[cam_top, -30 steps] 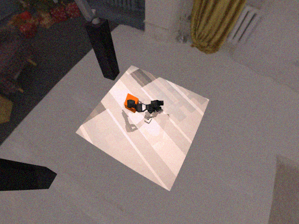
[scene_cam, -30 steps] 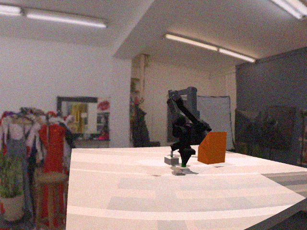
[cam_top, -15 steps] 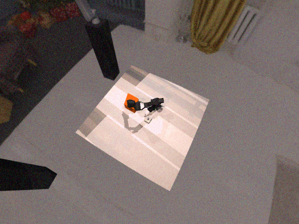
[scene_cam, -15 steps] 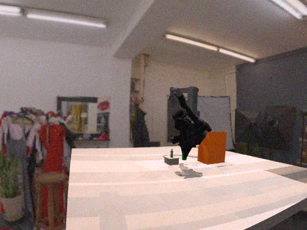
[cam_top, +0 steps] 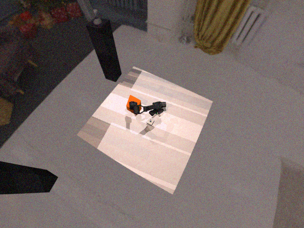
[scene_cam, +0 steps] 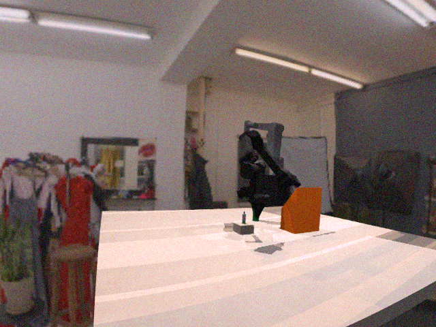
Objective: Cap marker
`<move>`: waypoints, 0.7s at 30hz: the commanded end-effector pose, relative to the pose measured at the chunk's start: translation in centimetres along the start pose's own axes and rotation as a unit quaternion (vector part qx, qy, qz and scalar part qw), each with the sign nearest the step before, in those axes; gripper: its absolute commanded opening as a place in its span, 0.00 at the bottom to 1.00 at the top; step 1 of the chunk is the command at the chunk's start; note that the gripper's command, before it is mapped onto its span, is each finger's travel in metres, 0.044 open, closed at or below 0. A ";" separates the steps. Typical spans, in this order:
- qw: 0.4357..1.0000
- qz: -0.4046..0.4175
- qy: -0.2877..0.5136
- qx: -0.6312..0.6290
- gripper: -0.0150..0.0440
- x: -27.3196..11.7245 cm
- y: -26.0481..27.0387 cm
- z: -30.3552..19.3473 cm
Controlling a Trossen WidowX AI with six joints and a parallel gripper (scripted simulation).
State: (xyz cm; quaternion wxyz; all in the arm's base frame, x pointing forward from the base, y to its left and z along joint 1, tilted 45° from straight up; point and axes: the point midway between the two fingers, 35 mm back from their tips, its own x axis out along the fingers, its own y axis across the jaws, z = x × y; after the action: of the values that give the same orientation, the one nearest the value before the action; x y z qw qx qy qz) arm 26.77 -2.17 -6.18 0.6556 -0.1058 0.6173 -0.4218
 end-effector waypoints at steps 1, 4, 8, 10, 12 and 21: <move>1.000 -0.003 -0.001 -0.003 0.25 -0.4 -1.1 0.4; 1.000 -0.003 -0.001 -0.004 0.25 -0.8 -1.9 0.7; 1.000 -0.003 -0.001 -0.004 0.25 -1.2 -3.0 1.1; 1.000 -0.003 -0.001 -0.004 0.25 -1.4 -3.6 1.3; 1.000 -0.003 -0.001 -0.004 0.25 -1.6 -4.2 1.4; 1.000 -0.004 -0.001 -0.004 0.25 -2.5 -6.8 2.0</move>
State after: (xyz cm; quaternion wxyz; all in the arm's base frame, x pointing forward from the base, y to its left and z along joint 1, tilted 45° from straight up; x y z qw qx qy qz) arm 26.33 -5.03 -0.23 0.6556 -0.1066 0.6170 -0.4221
